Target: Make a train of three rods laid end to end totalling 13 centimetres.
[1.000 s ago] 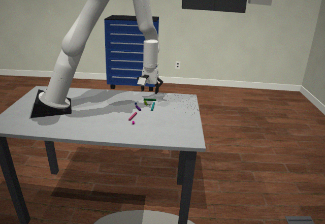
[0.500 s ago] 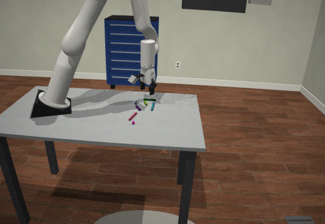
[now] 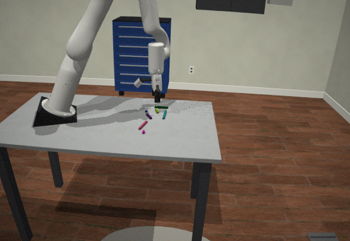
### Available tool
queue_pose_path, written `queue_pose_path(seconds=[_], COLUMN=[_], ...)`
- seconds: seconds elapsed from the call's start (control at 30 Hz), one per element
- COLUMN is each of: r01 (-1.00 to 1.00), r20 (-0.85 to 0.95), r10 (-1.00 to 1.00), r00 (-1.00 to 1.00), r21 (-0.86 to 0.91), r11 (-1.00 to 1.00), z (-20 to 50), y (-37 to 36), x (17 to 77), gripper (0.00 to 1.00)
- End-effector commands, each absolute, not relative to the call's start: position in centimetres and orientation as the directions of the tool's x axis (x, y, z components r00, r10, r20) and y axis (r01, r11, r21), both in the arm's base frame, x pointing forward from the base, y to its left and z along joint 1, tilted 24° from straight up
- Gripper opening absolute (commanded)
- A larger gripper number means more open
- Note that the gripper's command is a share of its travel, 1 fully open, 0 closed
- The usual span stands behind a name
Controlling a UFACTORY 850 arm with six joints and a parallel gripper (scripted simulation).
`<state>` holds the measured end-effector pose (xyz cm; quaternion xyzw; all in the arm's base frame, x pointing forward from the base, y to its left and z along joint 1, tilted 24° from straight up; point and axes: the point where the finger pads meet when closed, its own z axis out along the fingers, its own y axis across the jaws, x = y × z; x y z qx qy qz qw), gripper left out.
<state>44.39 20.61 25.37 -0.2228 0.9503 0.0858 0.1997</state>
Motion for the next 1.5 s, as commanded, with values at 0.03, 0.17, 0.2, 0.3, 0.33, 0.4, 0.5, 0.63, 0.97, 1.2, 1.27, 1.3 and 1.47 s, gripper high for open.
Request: queue_pose_path(seconds=[0.03, 0.17, 0.2, 0.3, 0.33, 0.4, 0.5, 0.63, 0.97, 1.2, 1.27, 1.3, 1.47], r01=[-0.339, -0.185, -0.152, -0.052, -0.019, 0.047, 0.146, 0.262, 0.535, 0.686, 0.727, 0.742, 0.832], r20=[-0.390, -0.368, -0.361, -0.340, -0.333, -0.316, -0.288, -0.251, -0.139, -0.058, -0.032, -0.021, 0.048], r10=[-0.277, -0.114, -0.079, 0.025, 0.059, 0.127, 0.228, 0.346, 0.618, 0.763, 0.802, 0.816, 0.897], r00=[-0.878, -0.923, -0.929, -0.940, -0.941, -0.940, -0.930, -0.904, -0.774, -0.644, -0.597, -0.578, -0.440], r21=[0.100, 0.164, 0.177, 0.215, 0.226, 0.249, 0.281, 0.314, 0.377, 0.398, 0.400, 0.401, 0.398], r11=[0.936, 0.969, 0.972, 0.975, 0.974, 0.967, 0.949, 0.912, 0.756, 0.609, 0.557, 0.537, 0.386], z=[25.3, 25.2, 25.2, 25.1, 25.0, 25.0, 24.9, 24.7, 24.4, 24.2, 24.1, 24.1, 23.9], y=[20.4, 20.1, 20.0, 19.8, 19.8, 19.6, 19.4, 19.2, 18.6, 18.2, 18.1, 18.0, 17.7], x=[44.1, 43.7, 43.7, 43.4, 43.3, 43.2, 42.9, 42.6, 41.8, 41.3, 41.1, 41.1, 40.7], gripper=[1.00, 1.00, 1.00, 1.00, 1.00, 1.00, 1.00, 1.00, 1.00, 1.00, 1.00, 1.00, 1.00])
